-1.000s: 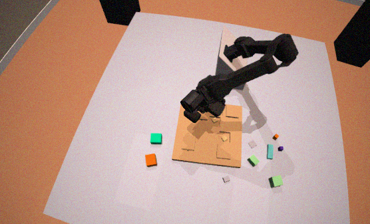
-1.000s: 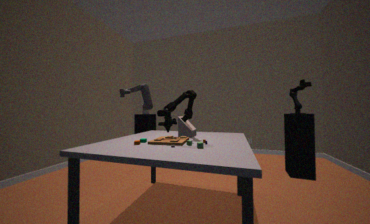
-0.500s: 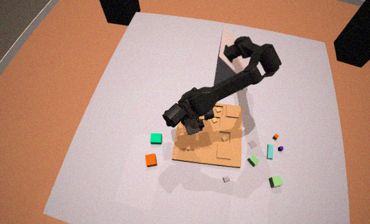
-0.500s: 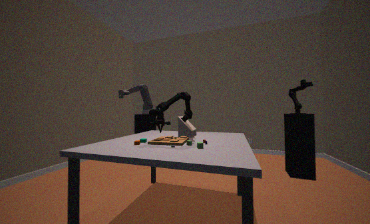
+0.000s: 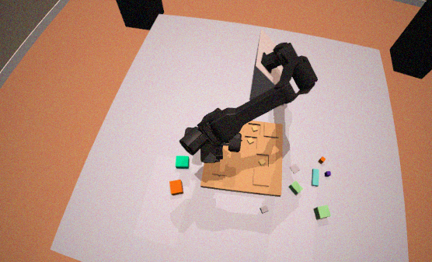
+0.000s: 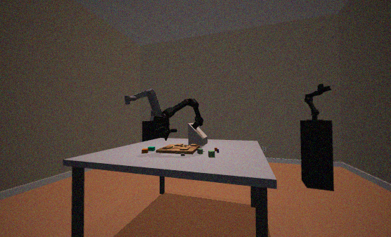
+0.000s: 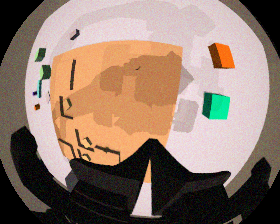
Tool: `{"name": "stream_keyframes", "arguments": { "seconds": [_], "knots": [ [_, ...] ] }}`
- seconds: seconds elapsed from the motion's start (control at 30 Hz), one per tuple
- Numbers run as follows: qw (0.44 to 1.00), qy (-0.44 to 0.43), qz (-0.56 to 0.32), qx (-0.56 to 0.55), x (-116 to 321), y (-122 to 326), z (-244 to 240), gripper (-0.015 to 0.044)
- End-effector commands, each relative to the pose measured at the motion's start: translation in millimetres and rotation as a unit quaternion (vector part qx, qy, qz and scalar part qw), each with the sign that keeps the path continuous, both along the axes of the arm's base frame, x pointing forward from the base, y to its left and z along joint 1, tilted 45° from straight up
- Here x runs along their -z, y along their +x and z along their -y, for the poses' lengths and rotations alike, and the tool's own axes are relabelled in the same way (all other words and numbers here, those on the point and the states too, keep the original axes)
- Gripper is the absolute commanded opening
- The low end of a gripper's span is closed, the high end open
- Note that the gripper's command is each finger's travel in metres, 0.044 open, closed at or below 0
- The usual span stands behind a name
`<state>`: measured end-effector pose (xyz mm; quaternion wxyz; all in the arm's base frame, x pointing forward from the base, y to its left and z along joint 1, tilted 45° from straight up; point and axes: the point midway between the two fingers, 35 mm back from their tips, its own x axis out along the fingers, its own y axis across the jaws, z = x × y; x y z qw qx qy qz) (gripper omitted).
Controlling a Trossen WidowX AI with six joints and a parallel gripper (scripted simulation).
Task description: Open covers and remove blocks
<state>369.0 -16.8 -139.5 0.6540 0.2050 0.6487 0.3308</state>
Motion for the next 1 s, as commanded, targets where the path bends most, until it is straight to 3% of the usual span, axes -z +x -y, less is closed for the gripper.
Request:
{"name": "stream_keyframes", "arguments": {
  "seconds": [0.0,0.97],
  "knots": [
    [1.0,-0.004,0.0,0.002,-0.1,2.2,1.7,0.0],
    [1.0,-0.004,0.0,0.002,4.7,2.3,-2.6,0.0]
  ]
}}
